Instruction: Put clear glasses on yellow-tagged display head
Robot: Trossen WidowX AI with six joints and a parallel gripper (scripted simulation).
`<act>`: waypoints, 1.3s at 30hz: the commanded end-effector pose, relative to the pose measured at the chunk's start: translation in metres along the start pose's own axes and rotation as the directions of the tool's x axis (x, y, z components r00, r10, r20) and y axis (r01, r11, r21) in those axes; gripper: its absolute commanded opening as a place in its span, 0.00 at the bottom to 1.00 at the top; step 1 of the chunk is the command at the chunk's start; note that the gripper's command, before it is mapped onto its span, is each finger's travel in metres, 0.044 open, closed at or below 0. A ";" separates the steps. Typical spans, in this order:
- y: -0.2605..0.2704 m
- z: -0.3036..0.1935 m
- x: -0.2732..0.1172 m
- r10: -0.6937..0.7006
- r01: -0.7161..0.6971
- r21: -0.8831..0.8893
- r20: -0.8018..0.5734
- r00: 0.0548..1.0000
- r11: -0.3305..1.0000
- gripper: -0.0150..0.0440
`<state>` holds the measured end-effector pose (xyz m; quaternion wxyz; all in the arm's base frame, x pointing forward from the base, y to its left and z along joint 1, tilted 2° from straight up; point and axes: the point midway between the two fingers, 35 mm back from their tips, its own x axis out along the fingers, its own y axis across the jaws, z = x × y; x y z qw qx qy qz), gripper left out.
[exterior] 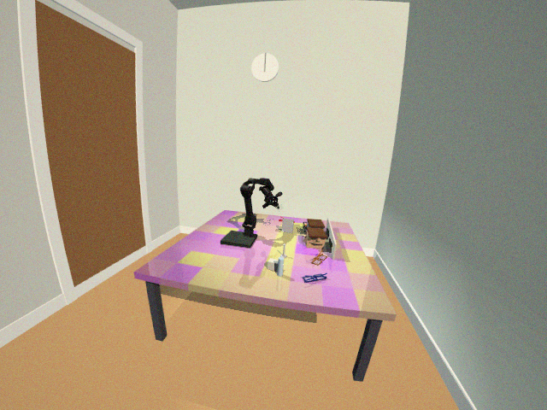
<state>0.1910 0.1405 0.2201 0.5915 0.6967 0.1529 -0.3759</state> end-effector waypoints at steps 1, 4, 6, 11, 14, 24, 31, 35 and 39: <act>0.000 0.000 0.000 -0.002 0.002 -0.005 0.000 1.000 1.000 0.25; 0.000 0.000 0.000 -0.002 0.002 -0.005 0.000 1.000 1.000 0.25; 0.000 0.000 0.000 -0.002 0.002 -0.005 0.000 1.000 1.000 0.25; 0.000 0.000 0.000 -0.002 0.002 -0.005 0.000 1.000 1.000 0.25; 0.000 0.000 0.000 -0.002 0.002 -0.005 0.000 1.000 1.000 0.25; 0.001 0.001 0.003 -0.011 0.011 -0.013 0.012 1.000 1.000 0.25; 0.006 0.012 0.019 -0.072 0.077 -0.064 0.079 0.994 0.995 0.25; 0.010 0.019 0.029 -0.111 0.122 -0.091 0.115 0.987 0.988 0.25; 0.013 0.026 0.038 -0.152 0.170 -0.114 0.148 0.977 0.979 0.25</act>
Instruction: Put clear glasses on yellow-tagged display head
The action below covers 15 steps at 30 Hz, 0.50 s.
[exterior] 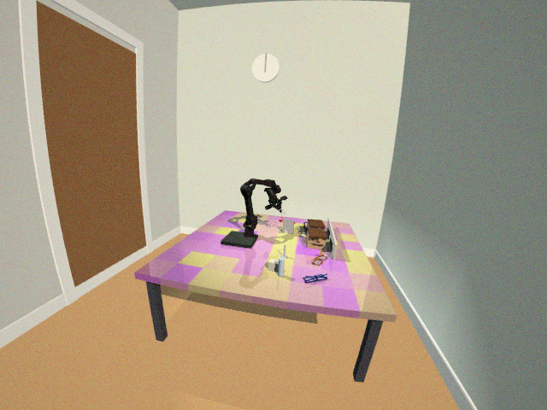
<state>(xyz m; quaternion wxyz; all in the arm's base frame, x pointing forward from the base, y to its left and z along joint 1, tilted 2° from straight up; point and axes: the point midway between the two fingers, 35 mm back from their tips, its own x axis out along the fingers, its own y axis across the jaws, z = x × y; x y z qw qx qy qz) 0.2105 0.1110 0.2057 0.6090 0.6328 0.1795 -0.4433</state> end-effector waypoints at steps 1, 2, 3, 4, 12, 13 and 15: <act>0.004 0.006 0.011 -0.050 0.051 -0.034 0.030 0.998 0.998 0.25; 0.005 0.008 0.013 -0.061 0.063 -0.041 0.036 0.997 0.997 0.25; 0.006 0.010 0.016 -0.072 0.074 -0.047 0.042 0.996 0.996 0.25; 0.006 0.012 0.018 -0.084 0.086 -0.053 0.048 0.995 0.995 0.25; 0.012 0.027 0.036 -0.175 0.183 -0.097 0.083 0.981 0.978 0.25; 0.013 0.029 0.038 -0.186 0.195 -0.102 0.086 0.979 0.976 0.25; 0.014 0.033 0.042 -0.209 0.218 -0.112 0.092 0.974 0.969 0.25</act>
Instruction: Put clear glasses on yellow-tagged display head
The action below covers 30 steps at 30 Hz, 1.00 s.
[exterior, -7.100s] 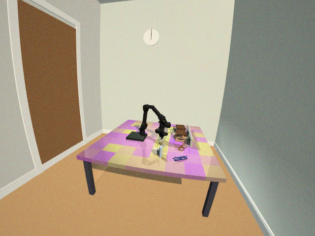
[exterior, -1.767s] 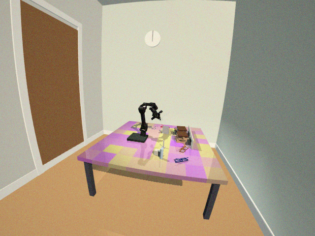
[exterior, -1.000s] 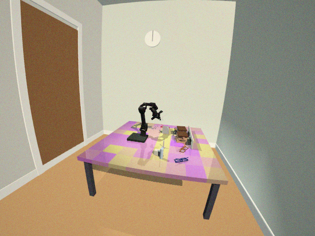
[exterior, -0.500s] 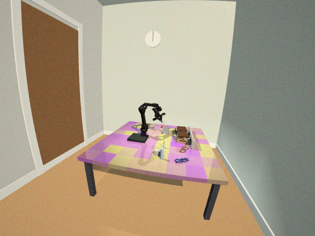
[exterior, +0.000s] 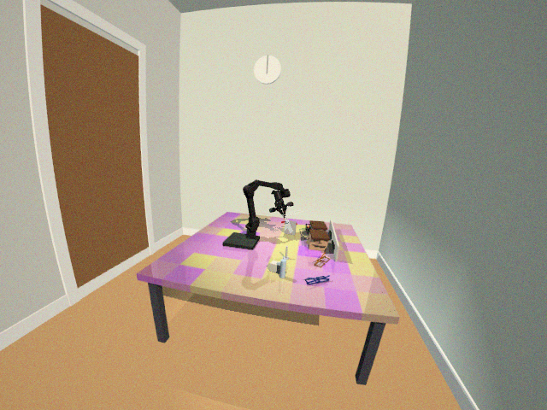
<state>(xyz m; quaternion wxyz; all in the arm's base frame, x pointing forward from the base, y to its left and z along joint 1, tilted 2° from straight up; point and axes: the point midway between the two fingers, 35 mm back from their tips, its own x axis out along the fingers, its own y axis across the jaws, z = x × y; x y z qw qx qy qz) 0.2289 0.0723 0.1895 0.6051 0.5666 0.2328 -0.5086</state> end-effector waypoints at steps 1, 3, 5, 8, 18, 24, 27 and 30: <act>0.004 0.007 0.010 -0.052 0.052 -0.028 0.006 0.999 0.998 0.25; 0.006 0.011 0.014 -0.075 0.075 -0.039 0.008 0.997 0.996 0.25; 0.007 0.016 0.018 -0.098 0.098 -0.050 0.008 0.995 0.994 0.25; 0.009 0.022 0.024 -0.131 0.131 -0.065 0.007 0.991 0.989 0.25; 0.015 0.044 0.043 -0.232 0.229 -0.112 -0.015 0.973 0.967 0.25; 0.017 0.058 0.054 -0.284 0.276 -0.139 -0.039 0.958 0.951 0.25; 0.018 0.066 0.059 -0.307 0.296 -0.151 -0.054 0.950 0.943 0.25; 0.018 0.073 0.064 -0.327 0.313 -0.164 -0.071 0.942 0.936 0.25</act>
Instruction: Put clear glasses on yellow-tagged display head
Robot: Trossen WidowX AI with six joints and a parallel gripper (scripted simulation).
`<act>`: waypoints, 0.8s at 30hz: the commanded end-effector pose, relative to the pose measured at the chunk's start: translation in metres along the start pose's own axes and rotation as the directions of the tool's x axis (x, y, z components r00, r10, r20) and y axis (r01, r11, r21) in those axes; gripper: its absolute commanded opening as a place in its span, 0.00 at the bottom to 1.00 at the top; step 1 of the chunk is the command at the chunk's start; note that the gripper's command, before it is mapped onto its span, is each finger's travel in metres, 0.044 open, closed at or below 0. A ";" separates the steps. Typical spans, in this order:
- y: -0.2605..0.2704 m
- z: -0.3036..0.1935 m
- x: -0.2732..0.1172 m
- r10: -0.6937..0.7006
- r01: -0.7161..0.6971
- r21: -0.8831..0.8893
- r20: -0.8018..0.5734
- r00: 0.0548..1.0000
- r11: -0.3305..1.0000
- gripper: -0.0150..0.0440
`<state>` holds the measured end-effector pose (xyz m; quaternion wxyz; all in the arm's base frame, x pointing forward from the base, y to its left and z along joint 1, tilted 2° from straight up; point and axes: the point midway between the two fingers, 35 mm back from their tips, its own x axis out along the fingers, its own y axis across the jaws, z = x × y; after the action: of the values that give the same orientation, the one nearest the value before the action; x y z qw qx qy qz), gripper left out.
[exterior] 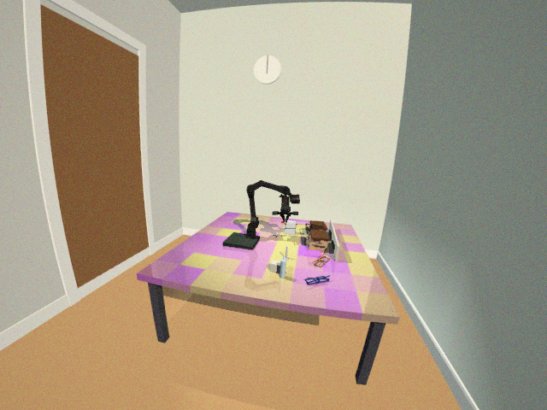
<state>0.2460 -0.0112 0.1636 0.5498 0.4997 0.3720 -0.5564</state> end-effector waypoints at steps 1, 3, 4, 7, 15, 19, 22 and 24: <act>0.003 0.011 0.006 -0.028 0.027 -0.020 -0.032 0.999 0.999 0.25; 0.003 0.016 0.009 -0.039 0.038 -0.028 -0.046 0.998 0.999 0.25; 0.003 0.019 0.010 -0.044 0.043 -0.032 -0.054 0.998 0.999 0.25; 0.004 0.027 0.014 -0.058 0.055 -0.043 -0.076 0.995 0.998 0.25; 0.004 0.049 0.024 -0.082 0.072 -0.072 -0.141 0.987 0.995 0.25; 0.003 0.061 0.028 -0.086 0.072 -0.084 -0.174 0.981 0.994 0.25; 0.002 0.069 0.032 -0.086 0.069 -0.093 -0.199 0.976 0.993 0.25; 0.002 0.075 0.034 -0.085 0.065 -0.099 -0.215 0.973 0.993 0.25</act>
<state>0.2410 -0.0817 0.1499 0.5086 0.5125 0.4639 -0.5133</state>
